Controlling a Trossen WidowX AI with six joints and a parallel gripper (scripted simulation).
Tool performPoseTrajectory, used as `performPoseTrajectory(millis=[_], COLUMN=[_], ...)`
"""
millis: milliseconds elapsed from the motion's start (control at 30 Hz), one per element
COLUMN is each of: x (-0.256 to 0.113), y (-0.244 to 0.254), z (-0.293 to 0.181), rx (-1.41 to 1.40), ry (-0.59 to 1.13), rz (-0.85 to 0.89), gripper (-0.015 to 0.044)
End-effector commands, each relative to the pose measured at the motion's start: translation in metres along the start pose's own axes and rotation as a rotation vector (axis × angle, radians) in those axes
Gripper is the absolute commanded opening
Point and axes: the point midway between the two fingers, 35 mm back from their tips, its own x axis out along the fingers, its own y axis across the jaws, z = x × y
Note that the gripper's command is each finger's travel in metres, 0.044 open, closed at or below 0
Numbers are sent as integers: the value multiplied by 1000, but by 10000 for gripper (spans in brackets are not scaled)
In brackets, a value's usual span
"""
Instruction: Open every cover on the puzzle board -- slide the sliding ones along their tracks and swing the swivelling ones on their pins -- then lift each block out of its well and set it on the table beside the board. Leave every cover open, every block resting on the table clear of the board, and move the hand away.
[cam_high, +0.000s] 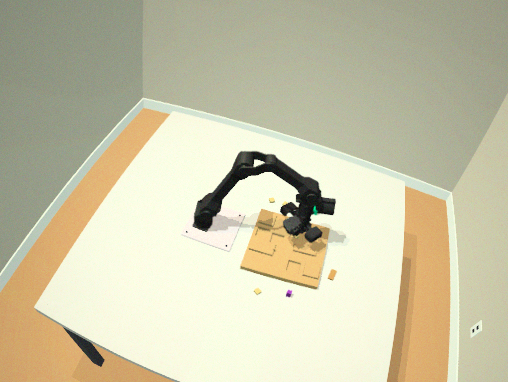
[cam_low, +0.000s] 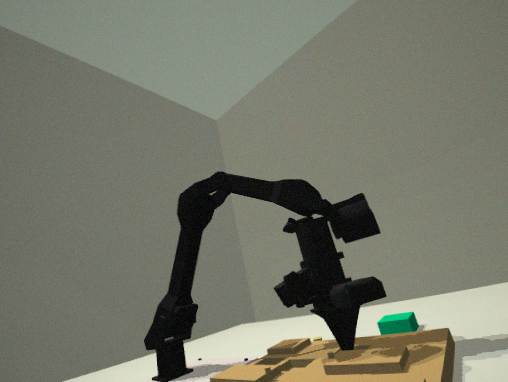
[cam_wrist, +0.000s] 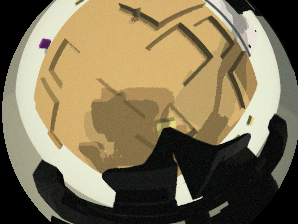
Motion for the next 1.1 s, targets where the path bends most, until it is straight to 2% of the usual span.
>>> performPoseTrajectory(millis=[0,1067], x=[2,2], y=[-1,-1], z=[-4,-4], rx=[3,4], ry=[3,3], rz=[-1,-1], gripper=[0,0])
